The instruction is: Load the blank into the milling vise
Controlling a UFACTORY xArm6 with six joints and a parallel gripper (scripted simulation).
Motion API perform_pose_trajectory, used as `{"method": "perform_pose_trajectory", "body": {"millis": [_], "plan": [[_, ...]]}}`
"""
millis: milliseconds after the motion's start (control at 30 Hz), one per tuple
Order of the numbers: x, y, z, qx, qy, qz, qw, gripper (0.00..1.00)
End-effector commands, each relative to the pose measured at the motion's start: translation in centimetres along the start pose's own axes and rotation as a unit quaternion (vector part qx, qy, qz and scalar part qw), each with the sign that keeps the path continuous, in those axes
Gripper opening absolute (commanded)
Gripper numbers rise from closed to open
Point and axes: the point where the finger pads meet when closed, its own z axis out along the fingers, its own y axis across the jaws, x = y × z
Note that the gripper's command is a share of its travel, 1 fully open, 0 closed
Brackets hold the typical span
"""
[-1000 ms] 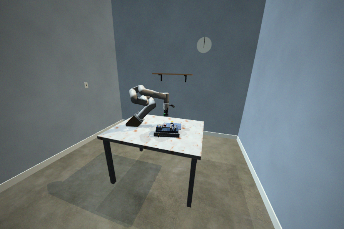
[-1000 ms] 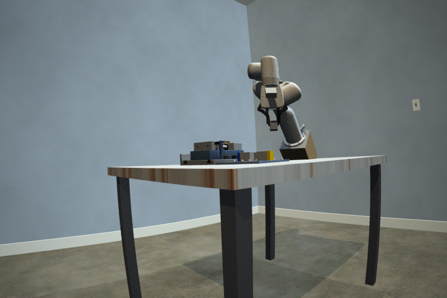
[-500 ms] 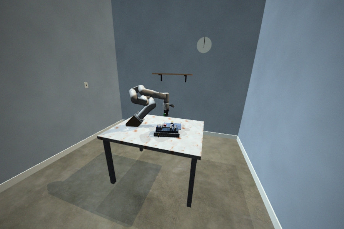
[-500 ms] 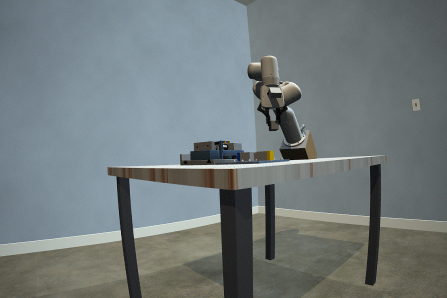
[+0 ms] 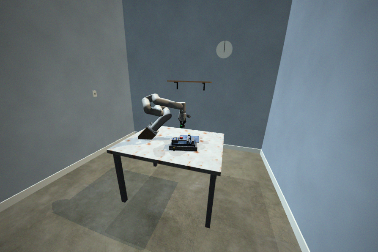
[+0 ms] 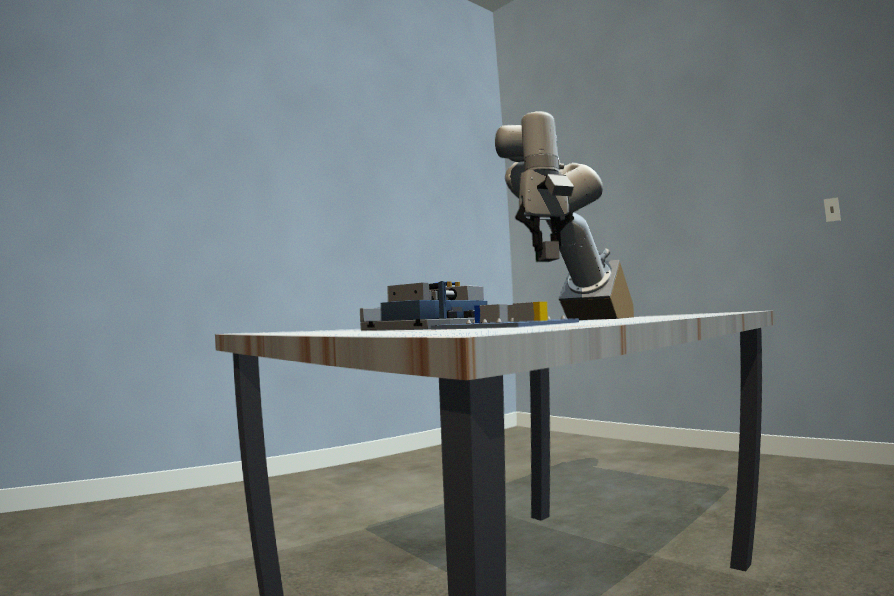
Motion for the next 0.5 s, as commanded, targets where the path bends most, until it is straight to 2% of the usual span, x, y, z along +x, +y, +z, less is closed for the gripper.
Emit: {"method": "perform_pose_trajectory", "body": {"millis": [0, 300, 467], "plan": [[0.06, 0.07, -0.1, 0.001, 0.002, -0.048, 0.999, 0.0], [0.06, 0.07, -0.1, 0.001, 0.002, -0.071, 0.998, 0.0], [0.06, 0.07, -0.1, 0.0, 0.002, -0.126, 0.992, 0.0]]}}
